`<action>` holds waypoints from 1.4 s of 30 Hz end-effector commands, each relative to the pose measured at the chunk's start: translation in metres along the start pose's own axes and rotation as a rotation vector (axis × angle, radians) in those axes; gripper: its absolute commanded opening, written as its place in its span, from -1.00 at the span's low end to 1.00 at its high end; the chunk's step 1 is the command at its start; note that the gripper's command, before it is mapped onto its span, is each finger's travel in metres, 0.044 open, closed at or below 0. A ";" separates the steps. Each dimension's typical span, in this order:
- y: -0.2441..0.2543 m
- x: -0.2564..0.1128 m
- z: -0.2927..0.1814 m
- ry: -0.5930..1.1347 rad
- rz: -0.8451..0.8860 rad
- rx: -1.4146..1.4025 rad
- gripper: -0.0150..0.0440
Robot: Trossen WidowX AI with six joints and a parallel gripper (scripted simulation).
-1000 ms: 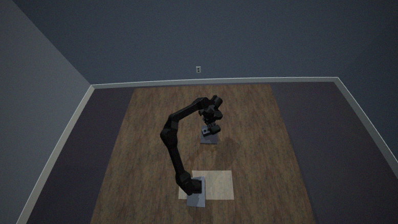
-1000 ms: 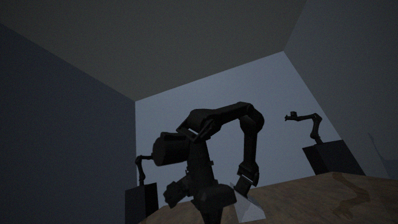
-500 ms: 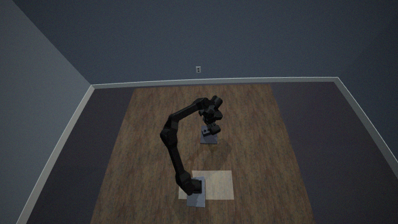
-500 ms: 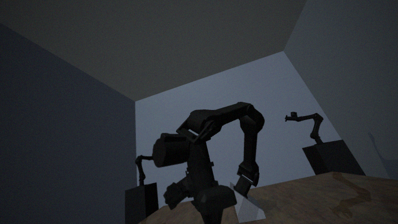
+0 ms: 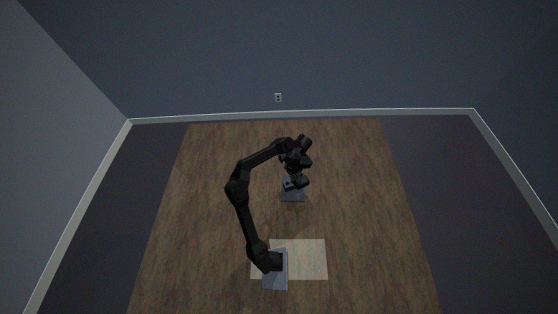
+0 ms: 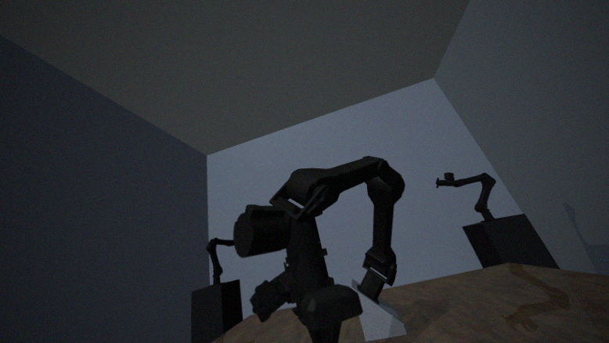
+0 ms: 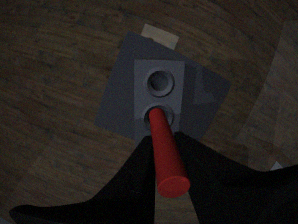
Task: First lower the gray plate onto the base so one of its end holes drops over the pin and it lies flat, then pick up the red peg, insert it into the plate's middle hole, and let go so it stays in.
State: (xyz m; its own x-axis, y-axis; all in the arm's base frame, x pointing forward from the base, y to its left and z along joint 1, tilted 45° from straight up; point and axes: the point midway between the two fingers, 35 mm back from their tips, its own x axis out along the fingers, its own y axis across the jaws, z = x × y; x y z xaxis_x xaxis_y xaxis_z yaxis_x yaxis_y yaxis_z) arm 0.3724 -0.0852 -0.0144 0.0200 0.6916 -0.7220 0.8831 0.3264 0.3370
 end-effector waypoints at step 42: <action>0.000 0.003 -0.003 0.000 0.001 0.000 -0.49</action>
State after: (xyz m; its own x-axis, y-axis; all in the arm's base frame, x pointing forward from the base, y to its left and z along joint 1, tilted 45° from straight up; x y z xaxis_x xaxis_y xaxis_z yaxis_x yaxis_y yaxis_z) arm 0.3716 -0.0824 -0.0139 0.0210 0.6891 -0.7243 0.8807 0.3301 0.3396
